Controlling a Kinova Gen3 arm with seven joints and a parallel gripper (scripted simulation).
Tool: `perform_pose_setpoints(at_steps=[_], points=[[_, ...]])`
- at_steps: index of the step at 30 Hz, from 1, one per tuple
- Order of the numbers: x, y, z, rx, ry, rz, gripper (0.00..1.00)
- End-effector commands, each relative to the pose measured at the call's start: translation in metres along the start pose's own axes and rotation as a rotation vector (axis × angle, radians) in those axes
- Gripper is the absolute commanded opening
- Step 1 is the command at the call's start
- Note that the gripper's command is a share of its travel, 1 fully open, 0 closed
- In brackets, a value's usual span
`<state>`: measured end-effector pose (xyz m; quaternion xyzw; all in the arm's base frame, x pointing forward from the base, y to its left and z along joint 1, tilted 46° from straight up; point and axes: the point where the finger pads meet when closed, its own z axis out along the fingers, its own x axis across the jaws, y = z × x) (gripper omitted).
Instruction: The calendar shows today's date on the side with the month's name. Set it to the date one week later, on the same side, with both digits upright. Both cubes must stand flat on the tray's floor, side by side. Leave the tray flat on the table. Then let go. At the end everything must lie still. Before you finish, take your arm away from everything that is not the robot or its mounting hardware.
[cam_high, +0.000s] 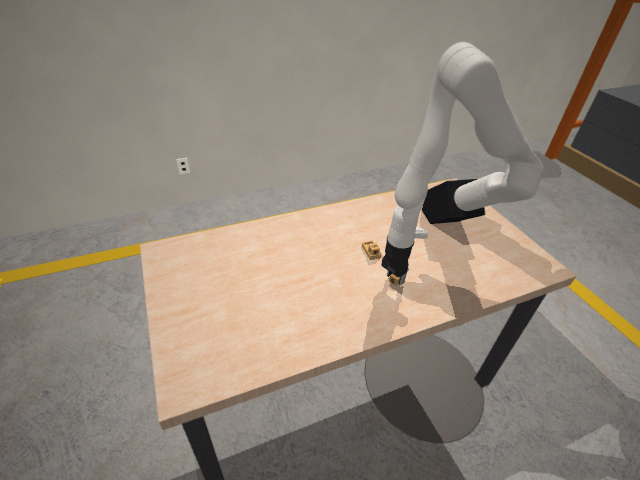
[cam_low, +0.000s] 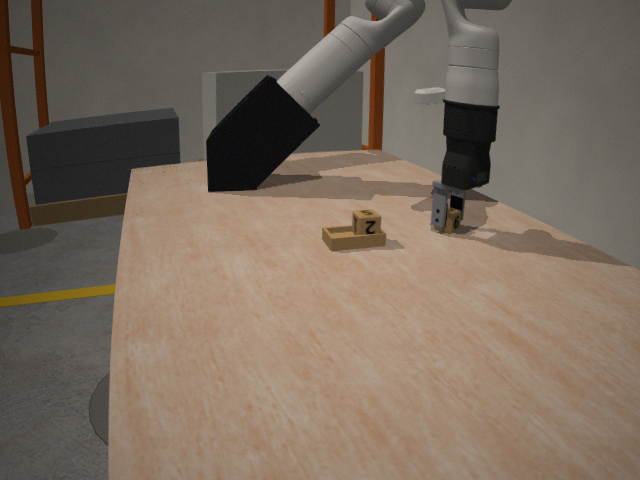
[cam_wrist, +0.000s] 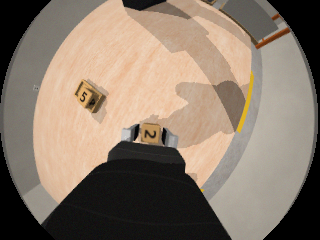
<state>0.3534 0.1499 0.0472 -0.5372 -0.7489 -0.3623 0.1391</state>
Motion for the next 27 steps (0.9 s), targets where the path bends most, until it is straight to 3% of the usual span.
perform_pose_setpoints(at_steps=[1,14,27], points=[[0.0,0.001,0.001,-0.001,-0.003,-0.011,0.87],[0.0,0.001,-0.004,-0.001,-0.002,-0.011,0.87],[0.0,0.003,-0.041,-0.005,-0.004,-0.012,0.87]])
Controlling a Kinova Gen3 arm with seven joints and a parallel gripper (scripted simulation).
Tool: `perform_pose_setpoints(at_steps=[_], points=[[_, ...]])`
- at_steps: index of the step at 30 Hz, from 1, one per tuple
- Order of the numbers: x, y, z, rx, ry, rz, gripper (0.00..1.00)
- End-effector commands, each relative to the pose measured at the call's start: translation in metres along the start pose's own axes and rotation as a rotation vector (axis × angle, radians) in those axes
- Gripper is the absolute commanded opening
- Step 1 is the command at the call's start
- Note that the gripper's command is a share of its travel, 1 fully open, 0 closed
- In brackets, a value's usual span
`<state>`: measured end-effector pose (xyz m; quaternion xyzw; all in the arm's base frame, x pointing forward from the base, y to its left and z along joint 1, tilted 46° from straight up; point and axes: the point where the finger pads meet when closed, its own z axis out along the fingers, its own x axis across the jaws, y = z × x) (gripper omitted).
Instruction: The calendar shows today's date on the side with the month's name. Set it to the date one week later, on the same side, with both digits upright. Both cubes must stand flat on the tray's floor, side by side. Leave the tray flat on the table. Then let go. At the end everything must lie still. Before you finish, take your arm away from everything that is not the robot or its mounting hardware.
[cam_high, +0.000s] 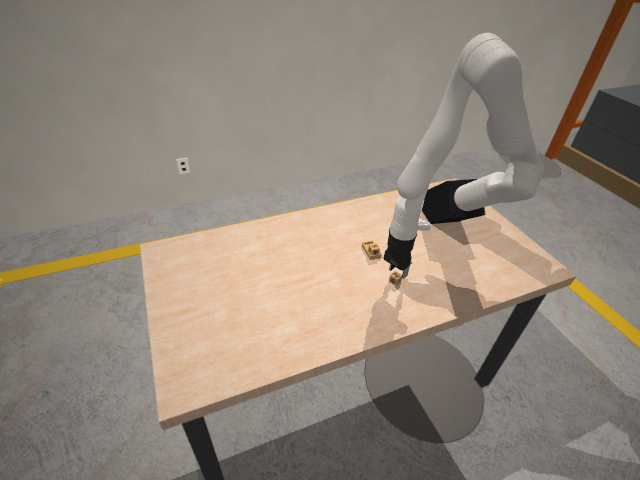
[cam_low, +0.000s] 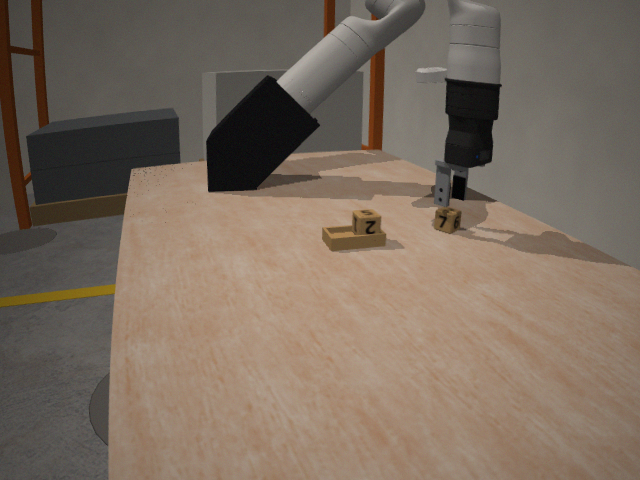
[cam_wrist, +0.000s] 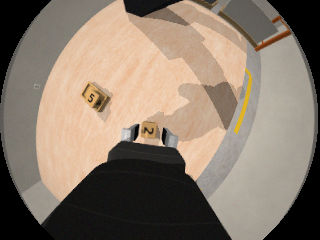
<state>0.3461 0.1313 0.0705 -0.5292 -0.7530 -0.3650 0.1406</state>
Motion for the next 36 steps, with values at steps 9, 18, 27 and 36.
perform_pose_setpoints(at_steps=[9,18,27,36], points=[[-0.004,0.004,-0.046,-0.009,-0.014,0.003,0.87],[-0.003,0.003,-0.058,-0.008,-0.013,0.004,0.87],[-0.003,0.003,-0.059,-0.008,-0.013,0.004,1.0],[-0.003,0.003,-0.059,-0.008,-0.013,0.004,1.0]])
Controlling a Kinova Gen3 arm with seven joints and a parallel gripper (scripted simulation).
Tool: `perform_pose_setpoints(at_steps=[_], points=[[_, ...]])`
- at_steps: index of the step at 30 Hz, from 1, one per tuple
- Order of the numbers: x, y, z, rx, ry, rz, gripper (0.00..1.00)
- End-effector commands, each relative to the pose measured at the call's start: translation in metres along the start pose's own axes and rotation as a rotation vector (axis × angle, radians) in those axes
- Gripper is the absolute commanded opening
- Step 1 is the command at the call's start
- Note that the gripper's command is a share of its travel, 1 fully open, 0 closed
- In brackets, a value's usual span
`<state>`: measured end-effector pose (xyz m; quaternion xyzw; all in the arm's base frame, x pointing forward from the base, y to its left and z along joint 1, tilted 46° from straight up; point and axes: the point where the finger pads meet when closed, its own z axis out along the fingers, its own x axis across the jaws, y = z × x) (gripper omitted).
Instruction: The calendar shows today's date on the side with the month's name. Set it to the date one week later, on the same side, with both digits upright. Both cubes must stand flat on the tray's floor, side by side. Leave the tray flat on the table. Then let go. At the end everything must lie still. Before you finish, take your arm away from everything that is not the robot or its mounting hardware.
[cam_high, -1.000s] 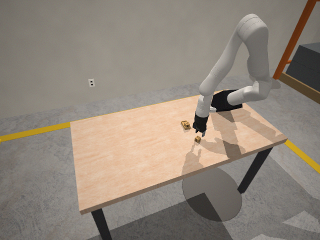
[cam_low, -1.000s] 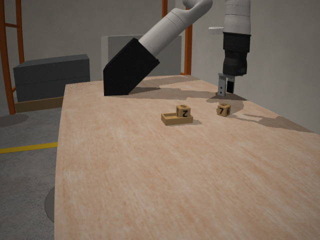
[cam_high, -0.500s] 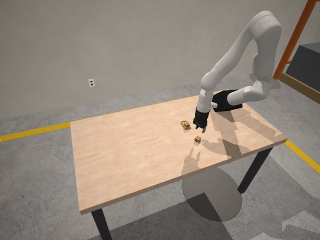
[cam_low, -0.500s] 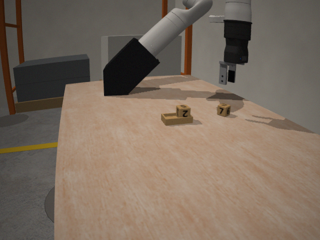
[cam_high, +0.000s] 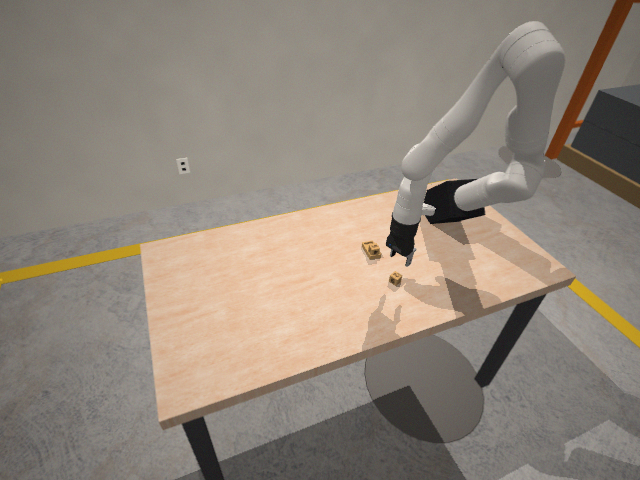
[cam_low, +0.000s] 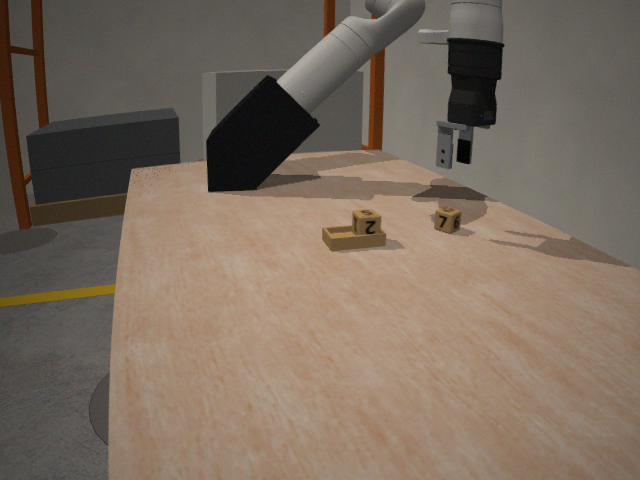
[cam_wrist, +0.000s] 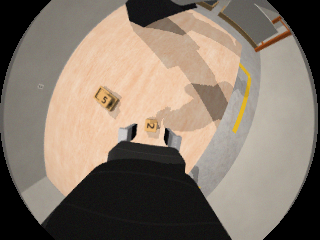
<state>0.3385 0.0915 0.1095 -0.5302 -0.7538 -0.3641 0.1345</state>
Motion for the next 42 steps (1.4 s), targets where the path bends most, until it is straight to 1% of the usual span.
perform_pose_setpoints(at_steps=[1,14,18,24,29,31,42], points=[[-0.002,0.001,-0.002,-0.003,-0.002,0.008,1.0],[-0.001,0.0,-0.002,-0.002,-0.001,0.023,1.0],[0.0,-0.002,-0.002,0.001,0.001,0.069,1.0],[0.003,-0.006,0.0,0.007,0.006,0.233,1.0],[0.006,-0.009,0.002,0.012,0.008,0.422,1.0],[0.006,-0.009,0.002,0.012,0.008,0.422,1.0],[0.008,-0.01,0.006,0.016,0.008,0.952,1.0]])
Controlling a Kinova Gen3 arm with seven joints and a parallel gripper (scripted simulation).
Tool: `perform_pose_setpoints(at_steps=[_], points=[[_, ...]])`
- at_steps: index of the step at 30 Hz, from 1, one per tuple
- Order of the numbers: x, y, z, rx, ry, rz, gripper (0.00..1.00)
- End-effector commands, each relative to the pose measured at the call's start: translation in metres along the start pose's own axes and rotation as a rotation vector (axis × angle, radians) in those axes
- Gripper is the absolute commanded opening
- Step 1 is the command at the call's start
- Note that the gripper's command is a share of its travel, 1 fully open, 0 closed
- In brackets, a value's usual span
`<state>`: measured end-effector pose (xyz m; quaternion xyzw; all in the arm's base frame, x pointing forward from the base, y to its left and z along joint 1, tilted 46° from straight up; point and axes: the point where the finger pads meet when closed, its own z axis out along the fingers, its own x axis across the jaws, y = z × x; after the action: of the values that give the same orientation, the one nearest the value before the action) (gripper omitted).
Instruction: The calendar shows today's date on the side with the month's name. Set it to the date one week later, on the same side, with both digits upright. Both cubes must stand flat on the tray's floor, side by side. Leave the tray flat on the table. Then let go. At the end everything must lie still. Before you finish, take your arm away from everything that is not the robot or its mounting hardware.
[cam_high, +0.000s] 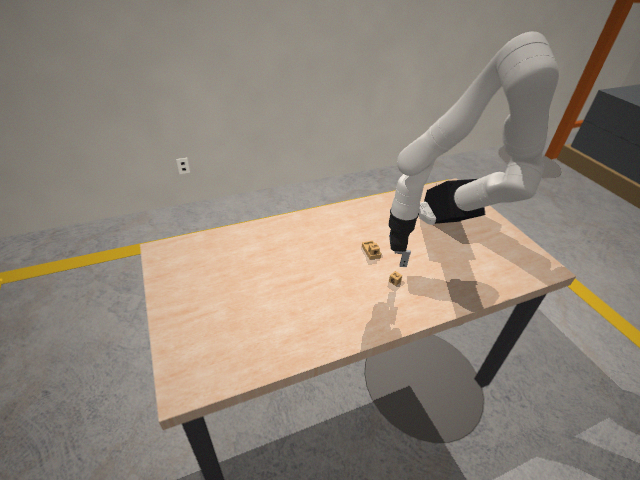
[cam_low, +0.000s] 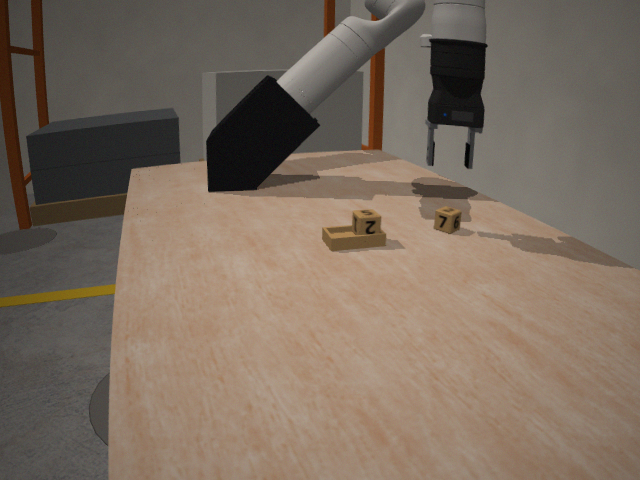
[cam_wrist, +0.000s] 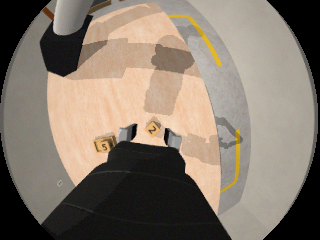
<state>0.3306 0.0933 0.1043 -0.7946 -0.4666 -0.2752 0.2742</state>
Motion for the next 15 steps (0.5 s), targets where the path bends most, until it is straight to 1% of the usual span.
perform_pose_setpoints(at_steps=[1,4,6,11,15], points=[[0.0036,-0.0057,0.0029,0.014,0.0,0.146,1.0],[0.0041,-0.0042,0.0036,0.011,0.0,0.284,1.0],[0.0041,-0.0042,0.0036,0.011,0.0,0.284,1.0],[0.0046,-0.0007,0.0045,0.005,0.001,0.48,1.0],[0.0048,0.0021,0.0048,0.001,0.003,0.596,1.0]])
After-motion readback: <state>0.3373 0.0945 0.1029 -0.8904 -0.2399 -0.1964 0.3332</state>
